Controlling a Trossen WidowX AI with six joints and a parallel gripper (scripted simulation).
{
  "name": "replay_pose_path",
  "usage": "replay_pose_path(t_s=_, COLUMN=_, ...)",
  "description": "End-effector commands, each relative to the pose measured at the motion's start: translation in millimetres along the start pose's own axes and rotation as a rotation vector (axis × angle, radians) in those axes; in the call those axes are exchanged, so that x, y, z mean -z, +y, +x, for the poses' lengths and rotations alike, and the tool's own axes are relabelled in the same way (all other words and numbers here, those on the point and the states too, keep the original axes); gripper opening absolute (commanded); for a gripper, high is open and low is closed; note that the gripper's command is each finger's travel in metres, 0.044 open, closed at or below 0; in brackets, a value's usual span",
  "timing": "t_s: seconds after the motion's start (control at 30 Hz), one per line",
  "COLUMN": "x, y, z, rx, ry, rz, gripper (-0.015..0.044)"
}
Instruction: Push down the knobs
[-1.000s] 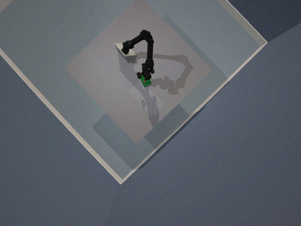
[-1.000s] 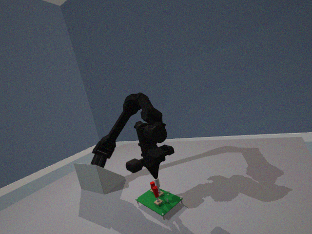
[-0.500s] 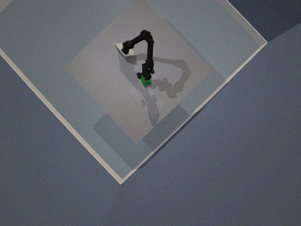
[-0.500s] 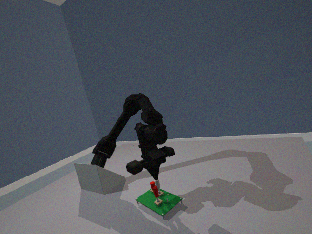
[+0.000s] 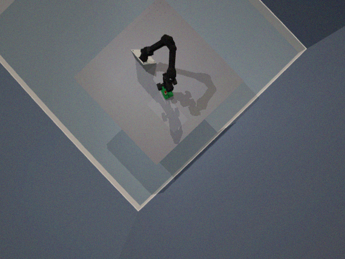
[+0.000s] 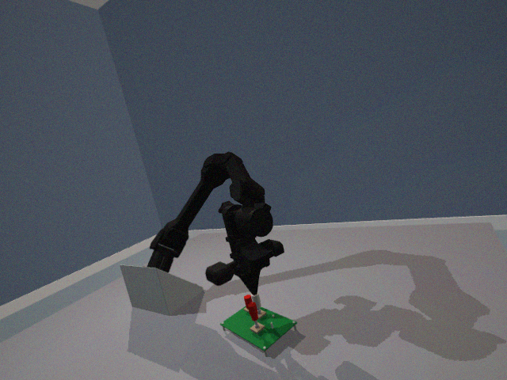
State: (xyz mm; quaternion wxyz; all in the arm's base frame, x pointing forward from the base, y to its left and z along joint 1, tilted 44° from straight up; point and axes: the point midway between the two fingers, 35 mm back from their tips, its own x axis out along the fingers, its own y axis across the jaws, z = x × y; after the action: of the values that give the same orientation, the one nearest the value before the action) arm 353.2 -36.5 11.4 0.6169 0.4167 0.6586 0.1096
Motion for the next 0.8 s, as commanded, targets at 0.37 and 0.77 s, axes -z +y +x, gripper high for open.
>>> replay_pose_path(t_s=0.37, x=0.4, y=1.5, z=7.0, rx=-0.001, ry=0.006, rz=-0.006, gripper=0.0000)
replay_pose_path(t_s=0.77, x=0.4, y=1.5, z=7.8, rx=-0.001, ry=0.006, rz=-0.006, gripper=0.0000)
